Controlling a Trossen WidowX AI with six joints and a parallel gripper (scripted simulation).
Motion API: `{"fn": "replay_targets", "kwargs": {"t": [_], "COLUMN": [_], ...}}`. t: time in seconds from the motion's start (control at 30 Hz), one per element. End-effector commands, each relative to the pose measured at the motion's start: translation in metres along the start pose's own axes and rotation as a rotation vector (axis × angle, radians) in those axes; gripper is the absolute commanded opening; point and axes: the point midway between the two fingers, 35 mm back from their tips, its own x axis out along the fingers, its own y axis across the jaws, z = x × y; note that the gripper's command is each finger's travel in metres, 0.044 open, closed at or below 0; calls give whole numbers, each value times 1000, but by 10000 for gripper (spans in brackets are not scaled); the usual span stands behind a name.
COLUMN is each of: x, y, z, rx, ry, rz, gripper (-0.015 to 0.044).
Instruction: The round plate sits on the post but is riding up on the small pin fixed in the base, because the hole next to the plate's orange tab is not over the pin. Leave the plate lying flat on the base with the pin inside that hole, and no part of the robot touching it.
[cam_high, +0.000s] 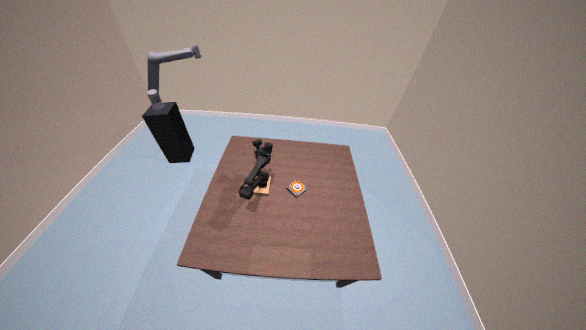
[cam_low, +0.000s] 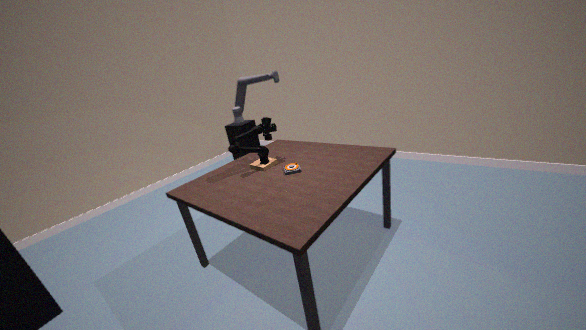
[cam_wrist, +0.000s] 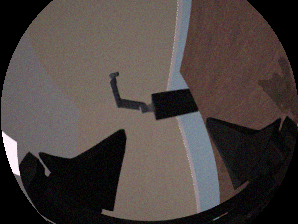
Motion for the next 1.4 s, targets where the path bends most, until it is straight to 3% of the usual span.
{"fn": "replay_targets", "kwargs": {"t": [0.0, 0.23, 0.33, 0.47, 0.6, 0.77, 0.83, 1.03, 1.2, 1.37], "x": [0, -33, -45, -88, -120, -194, -204, -294, -324, -322], "y": [0, -15, -21, -45, -64, -111, -117, -170, -191, -192], "z": [3, 111, 131, 178, 200, 225, 226, 221, 209, 207], "rx": [3, 80, 92, 142, 194, 343, 358, 513, 583, 587], "ry": [-14, -447, -514, -661, -724, -776, -773, -654, -564, -558], "rz": [-5, -260, -330, -539, -675, -950, -985, -1270, -1357, -1361], "gripper": [374, 190, 111, 6, 0, 0, 0, 0, 0, 0]}}
